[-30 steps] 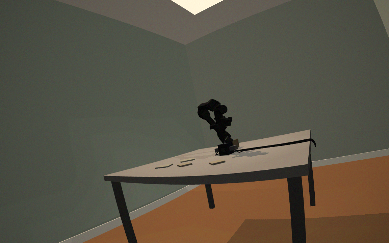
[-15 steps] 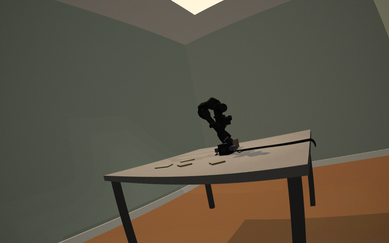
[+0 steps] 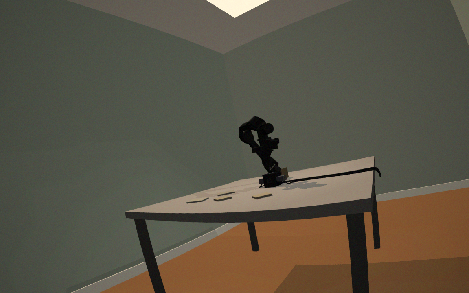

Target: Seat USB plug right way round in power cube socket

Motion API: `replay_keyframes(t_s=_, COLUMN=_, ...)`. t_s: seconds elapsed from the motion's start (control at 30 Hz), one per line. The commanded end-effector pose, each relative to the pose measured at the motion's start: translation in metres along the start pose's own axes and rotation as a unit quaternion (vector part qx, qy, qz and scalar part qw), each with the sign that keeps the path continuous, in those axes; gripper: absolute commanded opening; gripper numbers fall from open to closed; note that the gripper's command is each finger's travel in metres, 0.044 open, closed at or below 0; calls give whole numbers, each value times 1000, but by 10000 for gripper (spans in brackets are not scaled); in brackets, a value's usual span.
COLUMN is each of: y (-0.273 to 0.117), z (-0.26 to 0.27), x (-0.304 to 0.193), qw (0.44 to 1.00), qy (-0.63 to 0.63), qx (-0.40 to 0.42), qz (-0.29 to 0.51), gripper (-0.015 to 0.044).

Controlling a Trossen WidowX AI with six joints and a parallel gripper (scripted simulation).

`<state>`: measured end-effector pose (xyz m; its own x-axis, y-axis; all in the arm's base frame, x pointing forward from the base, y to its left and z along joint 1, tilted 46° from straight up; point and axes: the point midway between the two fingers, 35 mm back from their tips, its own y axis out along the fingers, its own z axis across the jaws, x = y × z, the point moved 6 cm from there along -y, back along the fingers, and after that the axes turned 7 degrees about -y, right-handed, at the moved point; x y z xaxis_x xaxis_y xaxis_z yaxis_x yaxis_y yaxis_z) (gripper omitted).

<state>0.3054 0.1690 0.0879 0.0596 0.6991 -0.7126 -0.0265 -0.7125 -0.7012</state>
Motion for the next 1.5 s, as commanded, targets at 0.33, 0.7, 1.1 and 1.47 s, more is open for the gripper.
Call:
replay_keyframes(t_s=0.33, y=1, z=0, x=0, qw=989, qy=146, qx=1, qz=1, gripper=0)
replay_keyframes(t_s=0.7, y=1, z=0, x=0, qw=958, qy=286, qx=1, qz=1, gripper=0)
replay_keyframes(t_s=1.1, y=1, z=0, x=0, qw=902, qy=432, qx=0, qz=1, gripper=0)
replay_keyframes(t_s=1.47, y=1, z=0, x=0, qw=830, qy=557, qx=0, qz=1, gripper=0)
